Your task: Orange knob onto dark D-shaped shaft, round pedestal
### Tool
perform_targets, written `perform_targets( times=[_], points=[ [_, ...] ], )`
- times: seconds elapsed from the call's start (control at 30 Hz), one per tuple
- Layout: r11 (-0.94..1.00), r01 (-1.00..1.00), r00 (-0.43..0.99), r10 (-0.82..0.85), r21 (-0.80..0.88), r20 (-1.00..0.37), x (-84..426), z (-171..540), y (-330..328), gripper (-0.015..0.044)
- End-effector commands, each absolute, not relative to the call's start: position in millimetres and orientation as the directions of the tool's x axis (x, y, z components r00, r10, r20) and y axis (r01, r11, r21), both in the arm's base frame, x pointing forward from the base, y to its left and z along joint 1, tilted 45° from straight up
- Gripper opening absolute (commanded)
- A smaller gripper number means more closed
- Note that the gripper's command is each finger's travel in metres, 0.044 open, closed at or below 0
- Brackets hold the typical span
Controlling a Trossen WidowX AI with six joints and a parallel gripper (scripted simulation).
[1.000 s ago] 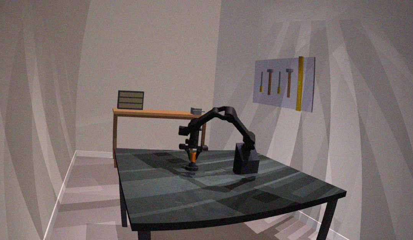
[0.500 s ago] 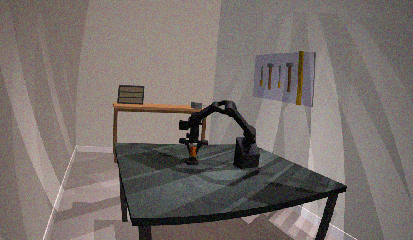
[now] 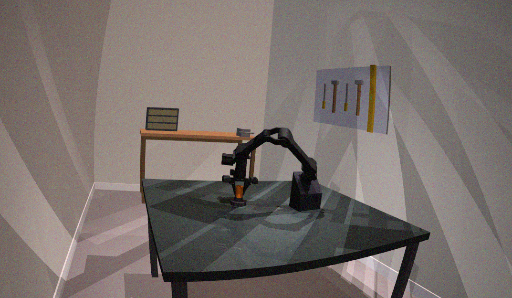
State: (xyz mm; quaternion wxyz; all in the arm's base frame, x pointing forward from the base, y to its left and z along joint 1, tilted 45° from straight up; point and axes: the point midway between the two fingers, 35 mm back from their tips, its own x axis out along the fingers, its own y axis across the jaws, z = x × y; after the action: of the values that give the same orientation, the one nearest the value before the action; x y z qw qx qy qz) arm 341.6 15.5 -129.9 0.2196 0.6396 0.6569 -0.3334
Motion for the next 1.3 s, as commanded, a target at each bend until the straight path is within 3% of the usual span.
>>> perform_targets(
  times=[0.0,0.17,0.73,0.97,1.13,1.27],
  points=[
    [-0.044,0.986,-0.085,0.694,-0.16,-0.715,341.8,-129.7,15.3,0.0],
    [-0.044,0.986,-0.085,0.694,-0.16,-0.715,341.8,-129.7,15.3,0.0],
    [-0.044,0.986,-0.085,0.694,-0.16,-0.715,341.8,-129.7,15.3,0.044],
    [-0.044,0.986,-0.085,0.693,-0.16,-0.716,342.7,-127.2,12.5,0.044],
    [-0.043,0.987,-0.084,0.69,-0.156,-0.719,350.2,-65.4,-49.6,0.044],
    [-0.042,0.987,-0.084,0.69,-0.156,-0.719,350.0,-62.3,-52.4,0.044]
  ],
)
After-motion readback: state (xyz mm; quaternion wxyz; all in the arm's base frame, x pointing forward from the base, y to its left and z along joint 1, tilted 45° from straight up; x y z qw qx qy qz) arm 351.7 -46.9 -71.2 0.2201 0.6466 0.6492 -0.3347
